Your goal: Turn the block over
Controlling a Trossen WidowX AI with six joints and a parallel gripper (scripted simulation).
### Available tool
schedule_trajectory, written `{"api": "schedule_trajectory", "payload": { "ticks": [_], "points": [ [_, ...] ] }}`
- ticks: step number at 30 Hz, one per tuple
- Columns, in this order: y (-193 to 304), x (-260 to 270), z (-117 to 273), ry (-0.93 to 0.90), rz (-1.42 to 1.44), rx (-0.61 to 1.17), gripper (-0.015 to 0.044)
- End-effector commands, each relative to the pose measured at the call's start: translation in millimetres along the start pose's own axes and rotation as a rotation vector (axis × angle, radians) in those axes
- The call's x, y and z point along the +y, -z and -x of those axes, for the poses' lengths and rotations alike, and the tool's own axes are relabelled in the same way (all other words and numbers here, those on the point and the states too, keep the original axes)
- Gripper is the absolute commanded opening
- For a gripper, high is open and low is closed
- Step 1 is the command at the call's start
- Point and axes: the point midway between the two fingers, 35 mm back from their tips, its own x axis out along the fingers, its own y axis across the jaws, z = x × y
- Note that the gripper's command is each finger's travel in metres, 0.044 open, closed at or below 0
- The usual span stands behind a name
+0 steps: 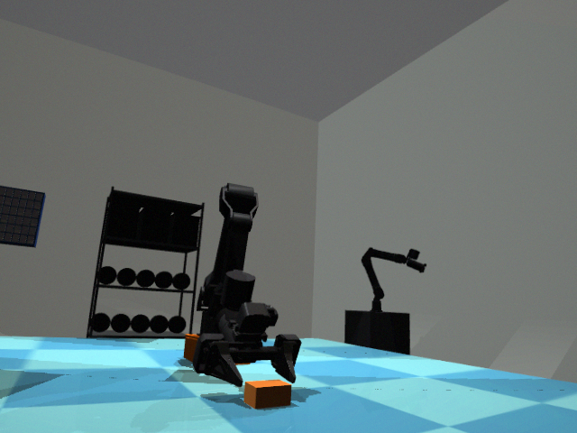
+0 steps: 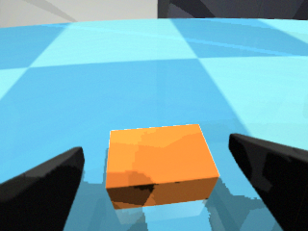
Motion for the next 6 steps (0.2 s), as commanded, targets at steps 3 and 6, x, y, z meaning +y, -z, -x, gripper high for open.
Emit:
{"api": "schedule_trajectory", "payload": {
  "ticks": [3, 6],
  "points": [
    [-0.1, 0.6, 0.1, -0.005, -0.005, -0.001, 0.0440],
    [-0.1, 0.6, 0.1, -0.005, -0.005, -0.001, 0.0440]
  ]
}}
